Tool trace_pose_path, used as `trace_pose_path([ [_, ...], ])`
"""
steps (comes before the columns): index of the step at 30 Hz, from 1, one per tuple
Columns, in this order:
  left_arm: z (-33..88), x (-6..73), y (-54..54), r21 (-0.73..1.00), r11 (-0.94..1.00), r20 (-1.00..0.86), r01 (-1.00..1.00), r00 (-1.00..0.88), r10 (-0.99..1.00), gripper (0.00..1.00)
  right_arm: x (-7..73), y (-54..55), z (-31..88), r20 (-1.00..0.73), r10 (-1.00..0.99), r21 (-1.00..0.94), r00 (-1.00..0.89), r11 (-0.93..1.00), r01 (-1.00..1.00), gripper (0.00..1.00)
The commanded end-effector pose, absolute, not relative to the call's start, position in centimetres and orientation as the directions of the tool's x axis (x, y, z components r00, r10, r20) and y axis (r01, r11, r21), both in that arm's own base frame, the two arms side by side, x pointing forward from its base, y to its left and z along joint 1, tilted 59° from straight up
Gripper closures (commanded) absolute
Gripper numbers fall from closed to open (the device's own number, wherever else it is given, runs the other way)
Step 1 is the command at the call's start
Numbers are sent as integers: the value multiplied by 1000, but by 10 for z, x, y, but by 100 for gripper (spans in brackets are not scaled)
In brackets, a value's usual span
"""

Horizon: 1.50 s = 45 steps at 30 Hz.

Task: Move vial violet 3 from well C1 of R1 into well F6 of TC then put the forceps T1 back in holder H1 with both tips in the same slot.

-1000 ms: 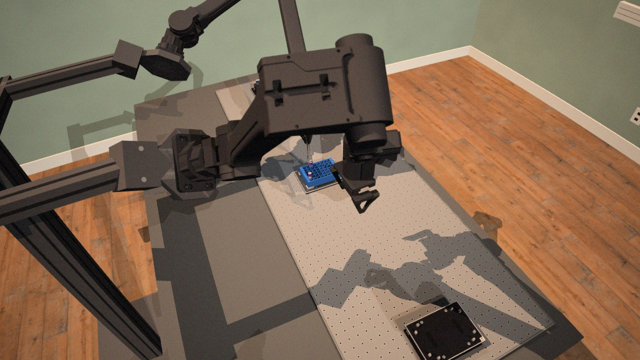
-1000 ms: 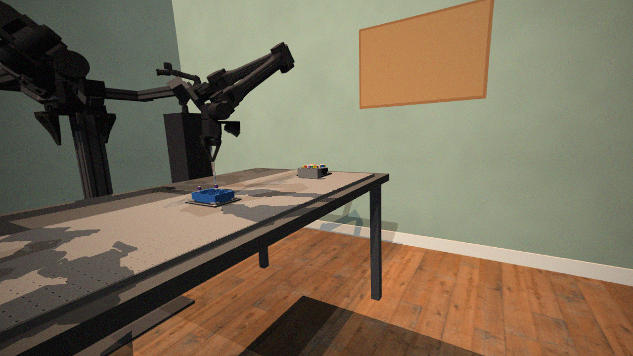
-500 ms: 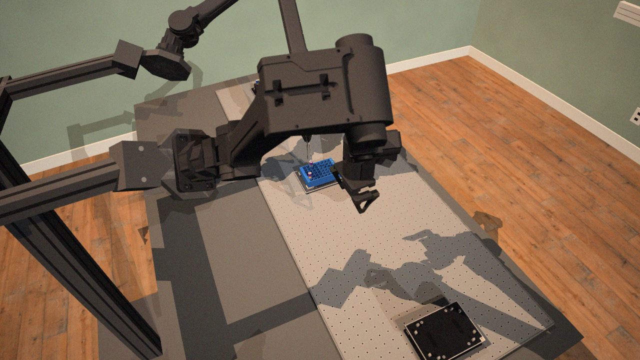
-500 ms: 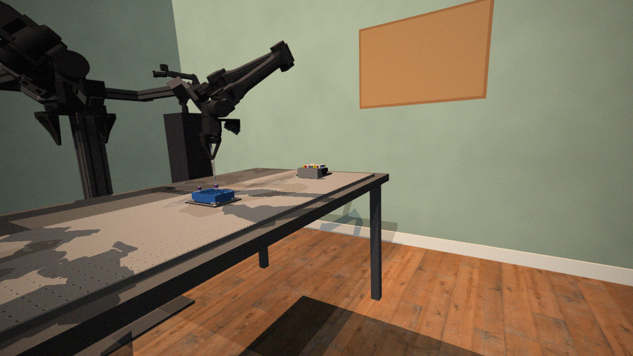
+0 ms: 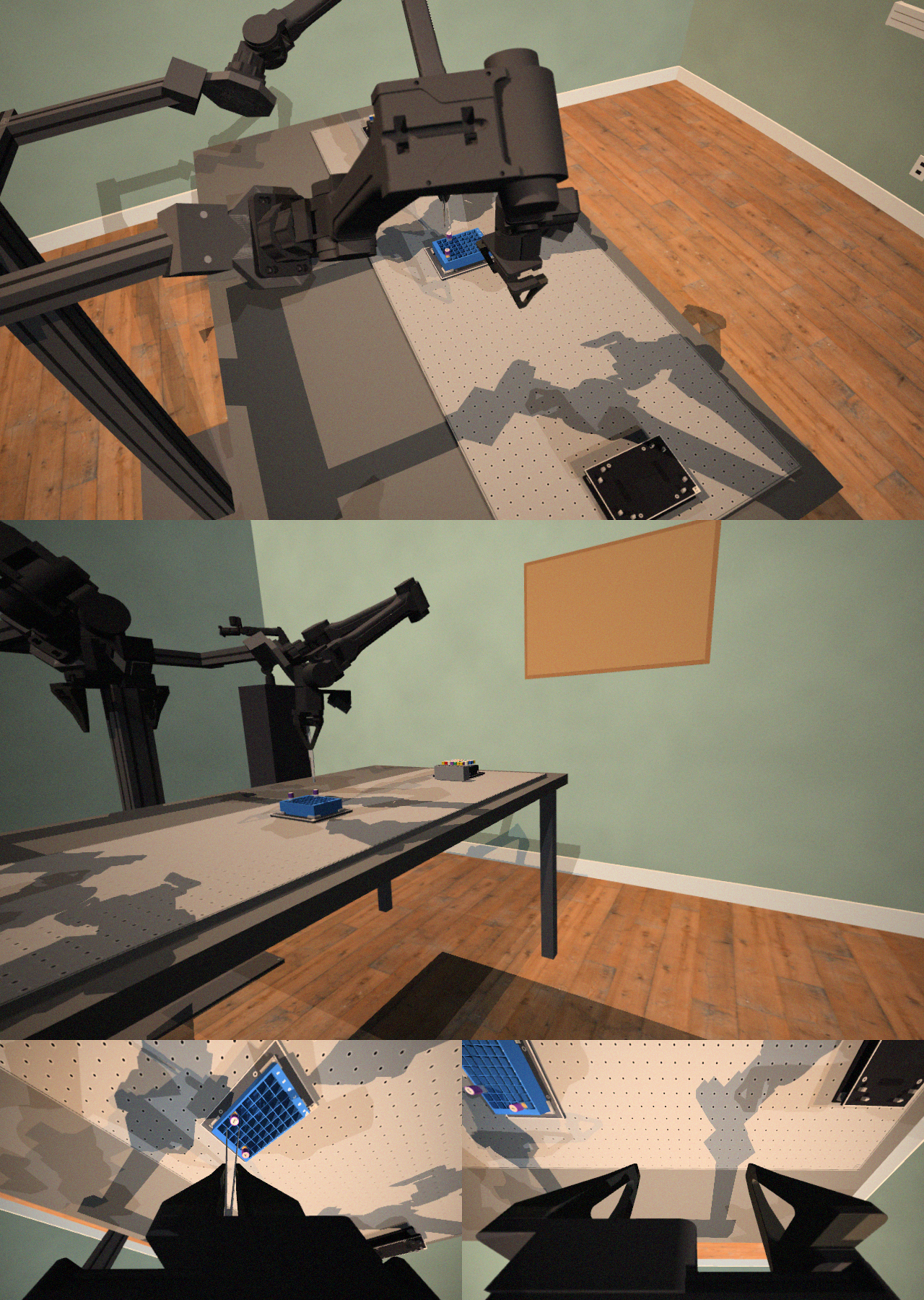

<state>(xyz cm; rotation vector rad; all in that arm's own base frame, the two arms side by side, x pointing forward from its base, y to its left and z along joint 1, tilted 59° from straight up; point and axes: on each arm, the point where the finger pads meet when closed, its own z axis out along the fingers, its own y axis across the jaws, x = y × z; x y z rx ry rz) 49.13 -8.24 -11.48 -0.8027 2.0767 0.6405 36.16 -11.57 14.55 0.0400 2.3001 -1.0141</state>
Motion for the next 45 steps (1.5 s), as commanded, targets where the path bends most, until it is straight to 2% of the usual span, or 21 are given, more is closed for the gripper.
trace_pose_path([
  [1,-105,492,-99,140,686,-825,-714,-467,-318,89,369,-114,159,-587,-203,-642,-784,707,297,0],
  [45,-115,486,-96,171,674,-816,-718,-487,-312,93,369,-114,159,-587,-203,-642,-784,707,297,0],
])
